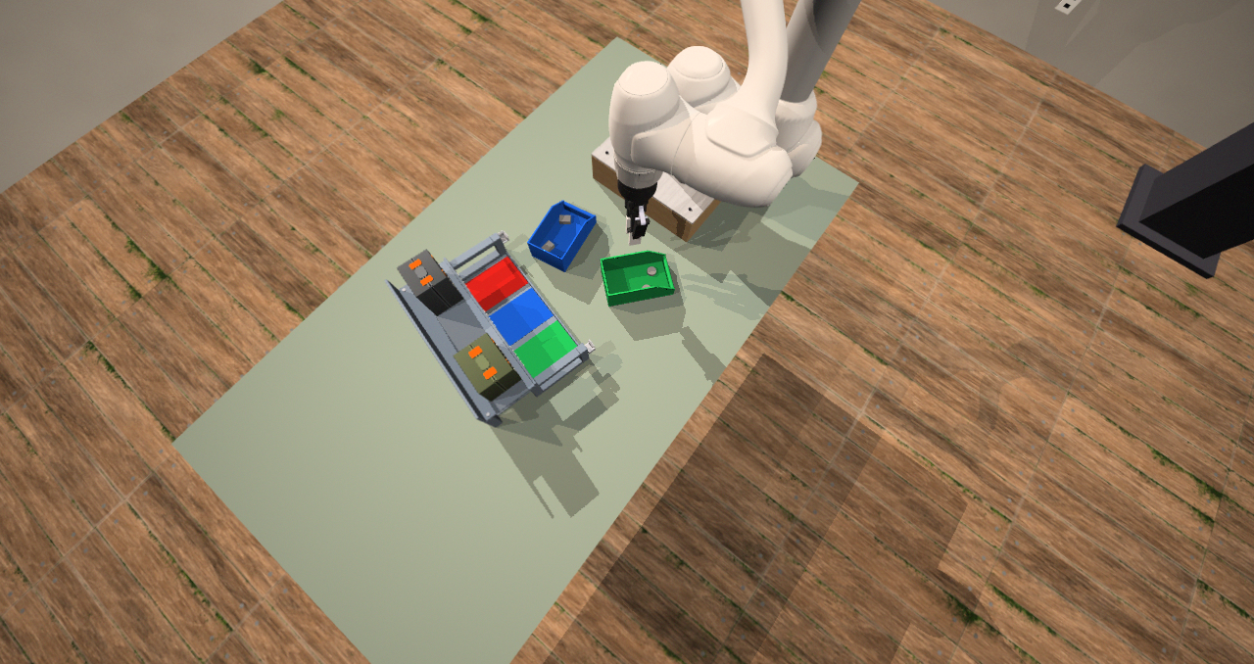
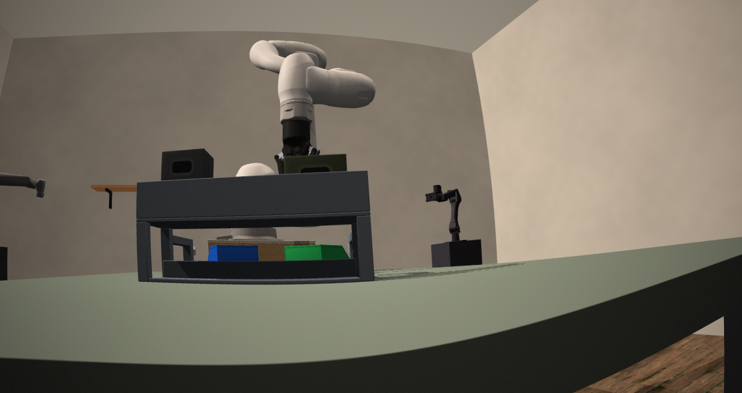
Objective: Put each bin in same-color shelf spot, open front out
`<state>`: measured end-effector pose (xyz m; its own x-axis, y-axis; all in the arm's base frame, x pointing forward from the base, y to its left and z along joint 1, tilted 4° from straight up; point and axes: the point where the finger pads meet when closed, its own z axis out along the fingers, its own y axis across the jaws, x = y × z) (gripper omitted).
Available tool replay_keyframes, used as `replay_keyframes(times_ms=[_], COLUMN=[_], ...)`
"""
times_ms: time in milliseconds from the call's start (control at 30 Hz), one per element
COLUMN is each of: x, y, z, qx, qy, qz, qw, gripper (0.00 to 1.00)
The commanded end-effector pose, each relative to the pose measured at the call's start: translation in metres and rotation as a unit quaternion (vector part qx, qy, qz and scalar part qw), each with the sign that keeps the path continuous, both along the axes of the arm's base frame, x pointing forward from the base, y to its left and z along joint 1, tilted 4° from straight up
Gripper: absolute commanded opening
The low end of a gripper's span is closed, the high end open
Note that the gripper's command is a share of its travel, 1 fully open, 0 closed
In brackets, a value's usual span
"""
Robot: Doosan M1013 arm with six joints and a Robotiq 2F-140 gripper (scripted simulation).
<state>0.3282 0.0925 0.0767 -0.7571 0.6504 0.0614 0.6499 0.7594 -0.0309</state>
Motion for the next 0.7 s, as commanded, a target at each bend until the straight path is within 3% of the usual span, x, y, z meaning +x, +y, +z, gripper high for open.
replay_keyframes(times_ms=[0,667], x=[-0.004,-0.005], y=[-0.001,0.0], z=[-0.004,-0.032], qx=[-0.001,-0.001], qy=[0.001,0.001], qz=[0.005,0.005], qw=[1.0,1.0], gripper=[0.24,0.24])
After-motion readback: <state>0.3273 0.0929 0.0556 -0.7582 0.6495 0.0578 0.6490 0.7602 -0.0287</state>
